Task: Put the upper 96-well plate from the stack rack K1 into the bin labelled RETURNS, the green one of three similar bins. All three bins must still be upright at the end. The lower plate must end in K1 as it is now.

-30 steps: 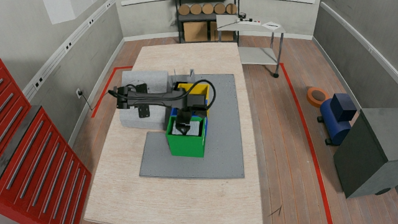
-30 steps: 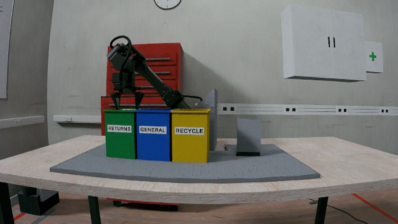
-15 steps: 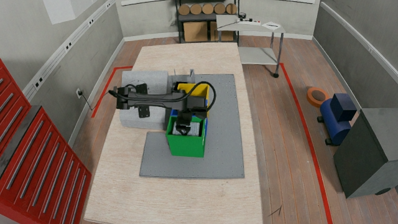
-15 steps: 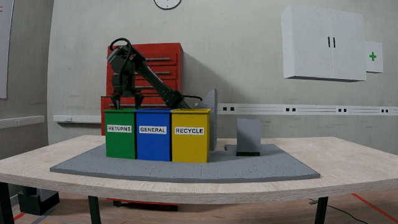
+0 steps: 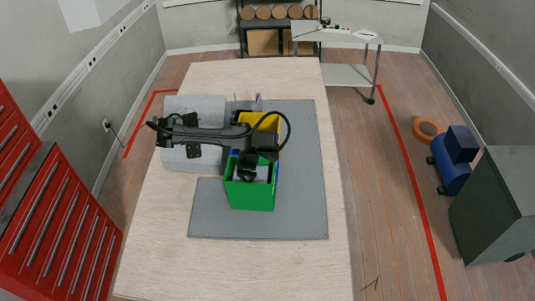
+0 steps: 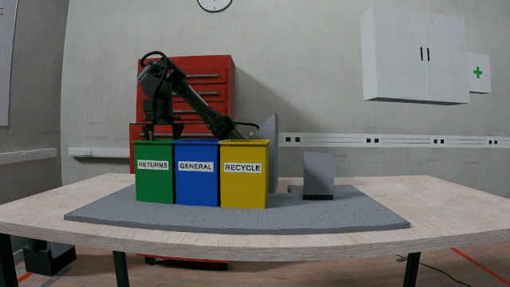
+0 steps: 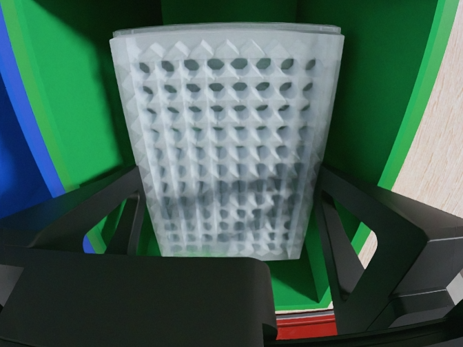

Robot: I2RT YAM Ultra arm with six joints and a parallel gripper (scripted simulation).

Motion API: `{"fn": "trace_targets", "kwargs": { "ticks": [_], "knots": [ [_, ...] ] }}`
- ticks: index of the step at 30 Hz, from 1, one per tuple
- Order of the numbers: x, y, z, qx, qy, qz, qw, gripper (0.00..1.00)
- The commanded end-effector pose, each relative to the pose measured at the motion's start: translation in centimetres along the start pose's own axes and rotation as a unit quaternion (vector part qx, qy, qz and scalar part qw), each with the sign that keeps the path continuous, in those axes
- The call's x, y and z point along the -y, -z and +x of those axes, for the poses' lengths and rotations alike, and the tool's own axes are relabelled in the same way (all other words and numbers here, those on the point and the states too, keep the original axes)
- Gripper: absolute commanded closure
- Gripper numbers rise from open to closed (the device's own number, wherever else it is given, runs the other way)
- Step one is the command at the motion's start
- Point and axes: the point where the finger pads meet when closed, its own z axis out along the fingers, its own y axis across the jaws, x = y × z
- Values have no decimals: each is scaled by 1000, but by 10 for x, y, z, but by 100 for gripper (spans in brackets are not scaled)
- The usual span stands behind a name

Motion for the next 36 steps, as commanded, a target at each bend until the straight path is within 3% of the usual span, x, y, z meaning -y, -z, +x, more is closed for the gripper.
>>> {"fn": "trace_targets", "kwargs": {
  "ticks": [1, 7, 8, 36],
  "knots": [
    [3, 13, -6, 32, -9, 1, 999, 100],
    [1, 10, -4, 28, -5, 1, 1000, 100],
    [3, 13, -6, 32, -9, 1, 999, 1],
    [4, 13, -7, 34, -11, 1, 999, 1]
  ]
}}
